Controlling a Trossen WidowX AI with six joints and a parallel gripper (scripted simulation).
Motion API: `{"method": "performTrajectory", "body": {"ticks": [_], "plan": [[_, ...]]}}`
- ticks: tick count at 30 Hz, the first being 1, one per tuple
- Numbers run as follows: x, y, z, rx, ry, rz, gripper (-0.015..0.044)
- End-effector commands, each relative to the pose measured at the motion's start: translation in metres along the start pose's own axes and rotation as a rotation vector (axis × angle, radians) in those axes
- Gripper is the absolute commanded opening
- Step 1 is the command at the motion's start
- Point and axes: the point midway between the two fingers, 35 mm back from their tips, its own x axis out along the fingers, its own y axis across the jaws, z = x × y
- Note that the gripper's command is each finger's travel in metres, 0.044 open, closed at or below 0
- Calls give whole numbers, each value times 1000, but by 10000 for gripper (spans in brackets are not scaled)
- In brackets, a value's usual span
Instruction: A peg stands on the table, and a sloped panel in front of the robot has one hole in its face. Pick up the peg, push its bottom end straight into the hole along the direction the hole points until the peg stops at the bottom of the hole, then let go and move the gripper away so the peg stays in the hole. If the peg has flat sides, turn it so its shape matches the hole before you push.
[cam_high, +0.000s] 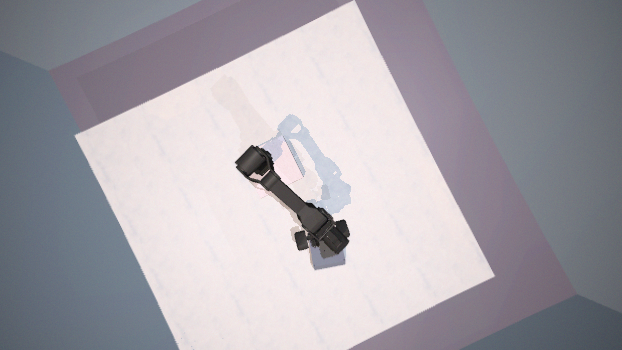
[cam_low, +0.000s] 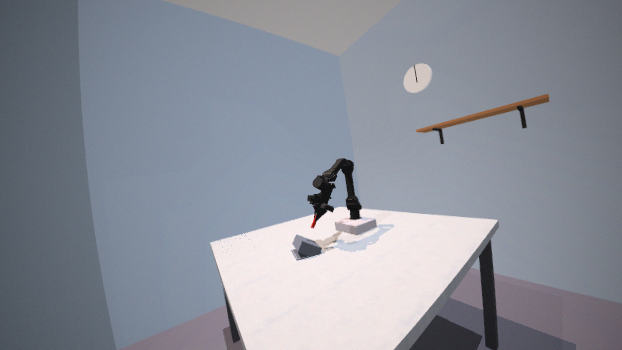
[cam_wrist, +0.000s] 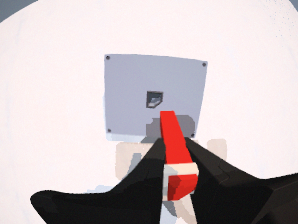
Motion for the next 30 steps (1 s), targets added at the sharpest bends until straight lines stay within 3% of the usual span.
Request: {"method": "performTrajectory", "body": {"ticks": [1,30], "plan": [[9,1,-2,20,1,-4,0],[46,9,-2,91,-16,7,0]]}}
